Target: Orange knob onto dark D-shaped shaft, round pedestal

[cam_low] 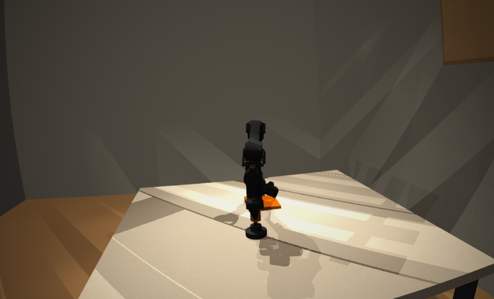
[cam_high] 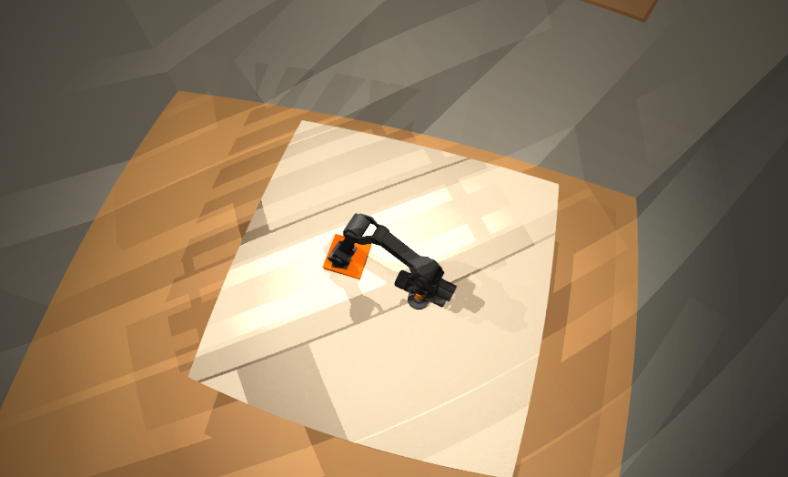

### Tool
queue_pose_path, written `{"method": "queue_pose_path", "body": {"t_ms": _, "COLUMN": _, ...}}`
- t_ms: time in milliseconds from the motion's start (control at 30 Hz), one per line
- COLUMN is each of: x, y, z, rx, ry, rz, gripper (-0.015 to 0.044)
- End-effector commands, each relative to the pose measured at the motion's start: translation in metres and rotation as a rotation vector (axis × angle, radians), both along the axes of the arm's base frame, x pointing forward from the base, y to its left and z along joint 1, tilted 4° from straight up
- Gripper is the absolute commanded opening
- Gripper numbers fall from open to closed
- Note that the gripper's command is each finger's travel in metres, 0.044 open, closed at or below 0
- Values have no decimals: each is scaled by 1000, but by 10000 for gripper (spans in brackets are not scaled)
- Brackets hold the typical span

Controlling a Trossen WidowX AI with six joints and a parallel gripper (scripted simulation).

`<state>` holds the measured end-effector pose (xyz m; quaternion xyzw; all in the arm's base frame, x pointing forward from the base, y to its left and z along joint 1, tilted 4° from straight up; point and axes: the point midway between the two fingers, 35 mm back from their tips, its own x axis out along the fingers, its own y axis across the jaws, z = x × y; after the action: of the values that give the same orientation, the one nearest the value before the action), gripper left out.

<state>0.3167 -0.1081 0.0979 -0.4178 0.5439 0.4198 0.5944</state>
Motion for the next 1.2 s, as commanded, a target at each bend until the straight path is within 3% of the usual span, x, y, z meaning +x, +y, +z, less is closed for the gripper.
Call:
{"method": "queue_pose_path", "body": {"t_ms": 0, "x": 2, "y": -1, "z": 0, "rx": 13, "ry": 4, "rz": -223, "gripper": 0}}
{"method": "queue_pose_path", "body": {"t_ms": 700, "x": -2, "y": 2, "z": 1, "rx": 94, "ry": 67, "rz": -1607, "gripper": 0}}
{"method": "queue_pose_path", "body": {"t_ms": 1167, "x": 1, "y": 0, "z": 2, "rx": 97, "ry": 69, "rz": -1650, "gripper": 0}}
